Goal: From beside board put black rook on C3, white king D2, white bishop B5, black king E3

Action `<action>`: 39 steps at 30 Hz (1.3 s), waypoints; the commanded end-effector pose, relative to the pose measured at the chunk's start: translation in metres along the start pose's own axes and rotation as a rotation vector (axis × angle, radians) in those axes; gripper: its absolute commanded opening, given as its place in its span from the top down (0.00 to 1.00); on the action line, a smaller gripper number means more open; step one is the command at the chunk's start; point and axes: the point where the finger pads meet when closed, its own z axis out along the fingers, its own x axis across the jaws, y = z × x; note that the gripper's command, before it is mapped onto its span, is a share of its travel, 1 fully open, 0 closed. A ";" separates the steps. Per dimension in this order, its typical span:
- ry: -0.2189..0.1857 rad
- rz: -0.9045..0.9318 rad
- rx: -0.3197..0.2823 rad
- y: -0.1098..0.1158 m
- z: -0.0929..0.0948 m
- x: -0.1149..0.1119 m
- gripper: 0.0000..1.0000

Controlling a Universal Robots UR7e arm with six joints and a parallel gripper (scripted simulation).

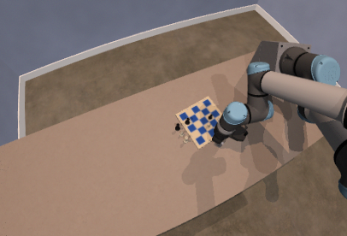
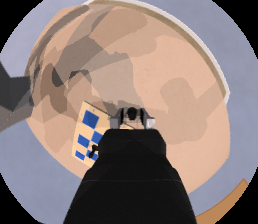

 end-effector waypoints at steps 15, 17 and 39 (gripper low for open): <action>0.001 0.000 -0.001 0.000 0.000 0.000 0.27; 0.001 0.000 -0.001 0.000 0.000 0.000 0.27; 0.001 0.000 -0.001 0.000 0.000 0.000 1.00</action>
